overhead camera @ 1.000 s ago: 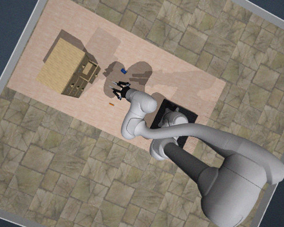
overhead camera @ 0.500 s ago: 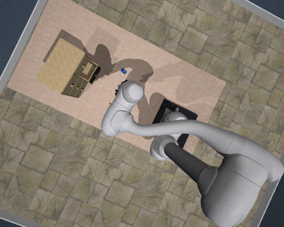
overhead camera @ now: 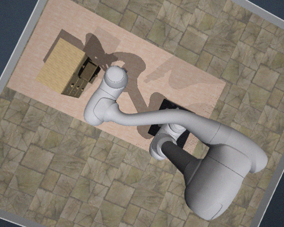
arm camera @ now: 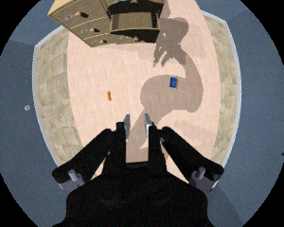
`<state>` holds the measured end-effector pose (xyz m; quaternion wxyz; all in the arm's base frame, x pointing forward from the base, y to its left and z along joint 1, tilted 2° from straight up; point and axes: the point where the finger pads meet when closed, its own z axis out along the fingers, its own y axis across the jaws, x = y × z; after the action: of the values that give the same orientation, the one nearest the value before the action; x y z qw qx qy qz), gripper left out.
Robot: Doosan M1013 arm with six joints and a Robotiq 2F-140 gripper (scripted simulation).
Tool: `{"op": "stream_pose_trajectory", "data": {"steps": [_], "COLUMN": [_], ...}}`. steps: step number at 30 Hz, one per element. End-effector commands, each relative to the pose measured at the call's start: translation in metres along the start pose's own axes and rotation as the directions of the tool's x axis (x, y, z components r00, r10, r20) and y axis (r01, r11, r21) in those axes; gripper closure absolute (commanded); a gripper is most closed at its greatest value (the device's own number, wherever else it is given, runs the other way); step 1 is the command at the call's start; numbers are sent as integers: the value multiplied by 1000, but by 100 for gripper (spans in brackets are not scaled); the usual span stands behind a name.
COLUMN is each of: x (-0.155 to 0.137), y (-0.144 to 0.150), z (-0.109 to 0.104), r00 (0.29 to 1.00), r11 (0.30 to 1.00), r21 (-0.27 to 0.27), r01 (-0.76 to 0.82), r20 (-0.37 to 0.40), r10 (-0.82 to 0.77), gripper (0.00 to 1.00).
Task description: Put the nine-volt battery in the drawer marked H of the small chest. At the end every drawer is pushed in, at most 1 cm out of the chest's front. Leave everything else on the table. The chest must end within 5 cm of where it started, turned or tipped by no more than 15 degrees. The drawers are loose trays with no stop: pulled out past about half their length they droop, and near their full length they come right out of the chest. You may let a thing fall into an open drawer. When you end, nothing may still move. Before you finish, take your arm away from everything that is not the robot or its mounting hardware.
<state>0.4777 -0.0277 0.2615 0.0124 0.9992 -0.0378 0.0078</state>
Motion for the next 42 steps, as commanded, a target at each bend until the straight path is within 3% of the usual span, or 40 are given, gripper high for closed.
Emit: {"op": "stream_pose_trajectory", "data": {"steps": [1,11,13,14,15,16,18,19,21,22,25,26,28,29,30,31,34,35,42], "x": [0,1,15,29,29,45,46,60,60,72,76,86,86,92,92,95,97,97,97], "y": [0,1,15,31,31,52,52,75,75,99,105,130,130,149,149,162,169,169,169], "z": [0,1,16,34,34,56,57,80,80,106,112,137,137,158,158,171,178,178,178], "r00": [1000,1000,1000,999,999,998,998,996,996,993,993,989,989,986,986,984,983,983,983], "r11": [1000,1000,1000,999,999,998,998,996,996,993,993,989,989,986,986,984,983,983,983], "r21": [0,0,0,0,0,0,0,0,0,0,0,0,0,0,0,0,0,0,0], "r01": [0,-1,-19,-39,-39,-64,-64,-92,-92,-120,-120,-146,-146,-165,-165,-178,-184,-184,-184], "r20": [3,3,3,3,3,3,3,3,3,3,3,3,3,3,3,3,3,3,3], "r10": [0,1,19,39,39,64,64,92,92,120,120,146,146,165,165,178,184,184,184], "gripper": [80,80,80,80,80,80,80,80,80,80,80,80,80,80,80,80,80,74,74]}}
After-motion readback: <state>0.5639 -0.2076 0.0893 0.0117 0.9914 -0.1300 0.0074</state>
